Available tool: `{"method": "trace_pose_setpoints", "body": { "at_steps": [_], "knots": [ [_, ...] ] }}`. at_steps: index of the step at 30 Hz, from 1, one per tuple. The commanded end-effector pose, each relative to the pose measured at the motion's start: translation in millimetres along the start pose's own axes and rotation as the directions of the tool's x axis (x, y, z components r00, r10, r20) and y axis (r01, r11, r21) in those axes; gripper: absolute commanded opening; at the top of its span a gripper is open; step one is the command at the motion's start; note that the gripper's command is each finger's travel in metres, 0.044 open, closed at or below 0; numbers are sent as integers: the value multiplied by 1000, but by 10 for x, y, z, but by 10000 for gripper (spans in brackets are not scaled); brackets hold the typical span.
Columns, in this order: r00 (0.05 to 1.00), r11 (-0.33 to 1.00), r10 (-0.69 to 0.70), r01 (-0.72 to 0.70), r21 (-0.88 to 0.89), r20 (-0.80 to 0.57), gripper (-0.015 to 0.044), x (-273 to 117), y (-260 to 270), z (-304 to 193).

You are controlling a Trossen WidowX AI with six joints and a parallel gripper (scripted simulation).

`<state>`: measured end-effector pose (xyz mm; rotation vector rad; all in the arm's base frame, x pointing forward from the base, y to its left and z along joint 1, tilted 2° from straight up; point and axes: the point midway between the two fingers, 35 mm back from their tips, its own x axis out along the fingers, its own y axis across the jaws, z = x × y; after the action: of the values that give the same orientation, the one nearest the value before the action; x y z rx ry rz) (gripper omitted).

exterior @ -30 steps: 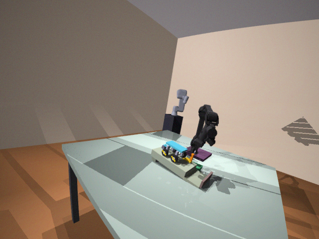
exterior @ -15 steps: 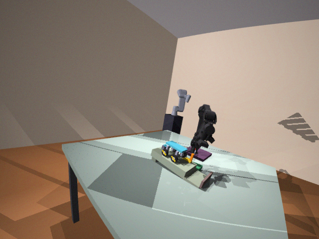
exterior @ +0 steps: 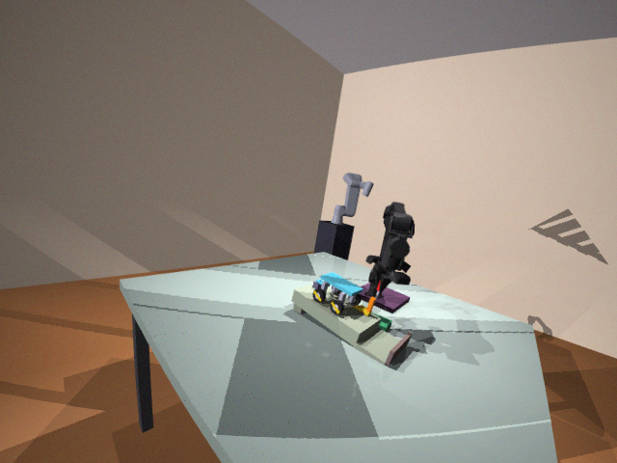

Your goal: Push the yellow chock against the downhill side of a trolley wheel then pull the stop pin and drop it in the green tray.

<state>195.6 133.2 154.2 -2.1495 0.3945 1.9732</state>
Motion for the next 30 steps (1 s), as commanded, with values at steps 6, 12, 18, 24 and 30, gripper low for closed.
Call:
{"method": "trace_pose_setpoints", "body": {
  "at_steps": [6, 12, 18, 24, 30],
  "knots": [
    [999, 964, -39, 47, -263, 38, 0, -6, 12, -9],
    [996, 901, -61, 82, -426, 62, 0, -7, 19, -19],
    [993, 822, -82, 114, -558, 83, 0, -10, 24, -28],
    [993, 819, -82, 115, -562, 83, 0, -10, 24, -28],
    [993, 819, -81, 115, -562, 84, 0, 93, 58, 66]
  ]
}}
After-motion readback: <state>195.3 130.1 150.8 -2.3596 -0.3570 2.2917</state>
